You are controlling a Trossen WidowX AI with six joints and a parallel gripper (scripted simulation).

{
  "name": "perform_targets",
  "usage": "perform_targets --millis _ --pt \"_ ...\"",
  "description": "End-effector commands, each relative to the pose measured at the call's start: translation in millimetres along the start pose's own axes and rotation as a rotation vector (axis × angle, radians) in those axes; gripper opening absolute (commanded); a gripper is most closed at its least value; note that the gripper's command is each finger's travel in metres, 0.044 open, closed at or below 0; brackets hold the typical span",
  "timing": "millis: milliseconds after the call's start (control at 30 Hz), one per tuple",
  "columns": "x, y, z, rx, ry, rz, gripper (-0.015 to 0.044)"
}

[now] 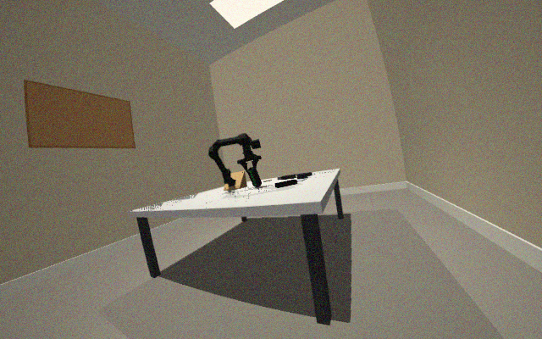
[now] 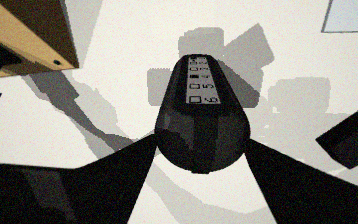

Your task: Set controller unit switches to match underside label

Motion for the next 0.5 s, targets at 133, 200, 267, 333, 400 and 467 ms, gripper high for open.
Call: perform_targets --millis 133,200,267,333,400,467 --pt "1 -7 5 0.017 0.011 0.001 0.0337" --pt "2 -9 5 0.018 0.011 0.001 0.0337" --pt "2 -10 6 0.018 0.011 0.001 0.0337" --pt "2 -12 6 0.018 0.011 0.001 0.0337" --pt "2 -13 7 0.018 0.011 0.001 0.0337" --pt "3 -15 8 0.018 0.011 0.001 0.0337"
Point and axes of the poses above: the point midway between the two fingers, 35 mm back from their tips, its own z axis out along the fingers, its own x axis across the jaws, y = z × x, the point moved 4 cm from there along -z, back along the fingers, and after that the axes turned 11 degrees about -z, right-handed, at the moved point
